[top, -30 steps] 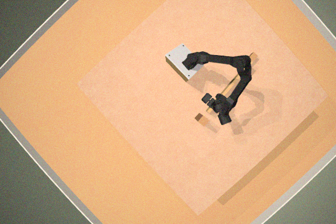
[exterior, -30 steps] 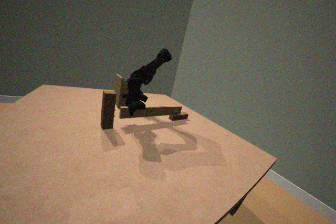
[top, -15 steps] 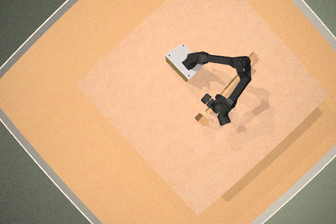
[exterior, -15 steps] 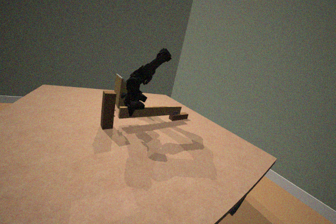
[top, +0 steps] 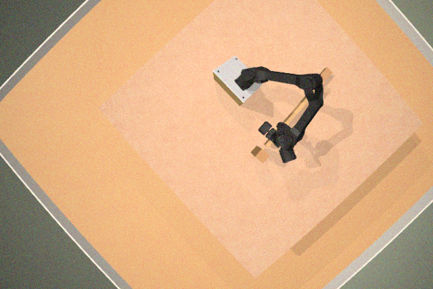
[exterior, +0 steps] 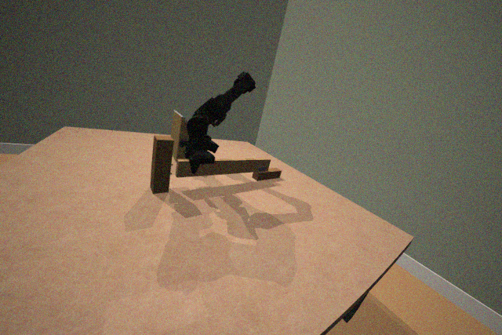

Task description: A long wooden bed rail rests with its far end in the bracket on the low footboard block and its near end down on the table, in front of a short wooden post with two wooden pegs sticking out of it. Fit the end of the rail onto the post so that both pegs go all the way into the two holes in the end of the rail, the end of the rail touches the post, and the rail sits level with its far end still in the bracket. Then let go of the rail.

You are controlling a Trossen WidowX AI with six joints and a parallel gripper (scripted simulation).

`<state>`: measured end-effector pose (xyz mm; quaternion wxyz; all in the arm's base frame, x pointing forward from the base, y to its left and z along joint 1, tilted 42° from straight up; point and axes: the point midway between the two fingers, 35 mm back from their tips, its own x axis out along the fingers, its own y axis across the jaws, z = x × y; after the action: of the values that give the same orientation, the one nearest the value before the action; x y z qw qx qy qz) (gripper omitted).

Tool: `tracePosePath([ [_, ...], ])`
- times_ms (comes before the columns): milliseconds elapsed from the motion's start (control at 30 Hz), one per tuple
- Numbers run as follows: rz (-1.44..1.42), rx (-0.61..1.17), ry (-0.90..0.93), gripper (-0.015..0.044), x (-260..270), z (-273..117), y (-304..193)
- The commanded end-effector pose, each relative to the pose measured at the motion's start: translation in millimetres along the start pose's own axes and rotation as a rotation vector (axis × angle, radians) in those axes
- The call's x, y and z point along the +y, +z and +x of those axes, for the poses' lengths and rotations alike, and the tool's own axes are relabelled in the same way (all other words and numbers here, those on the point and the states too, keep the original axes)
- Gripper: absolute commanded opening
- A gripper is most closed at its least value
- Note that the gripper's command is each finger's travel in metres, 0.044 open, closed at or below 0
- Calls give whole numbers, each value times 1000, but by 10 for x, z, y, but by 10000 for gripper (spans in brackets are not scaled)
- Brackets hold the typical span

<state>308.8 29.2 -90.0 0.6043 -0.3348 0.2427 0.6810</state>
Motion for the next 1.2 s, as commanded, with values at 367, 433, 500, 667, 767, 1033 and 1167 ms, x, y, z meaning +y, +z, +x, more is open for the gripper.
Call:
tracePosePath([
  [367, 1, 3, -6, 0, -5, -22, -70],
  [433, 1, 3, -6, 0, -5, -22, -76],
  [500, 1, 4, -6, 0, -5, -23, -82],
  [667, 1, 4, -6, 0, -6, -25, -98],
  [767, 1, 4, -6, 0, -6, -25, -108],
  [1033, 1, 4, -6, 0, -6, -24, -134],
  [1167, 1, 4, -6, 0, -7, -24, -147],
])
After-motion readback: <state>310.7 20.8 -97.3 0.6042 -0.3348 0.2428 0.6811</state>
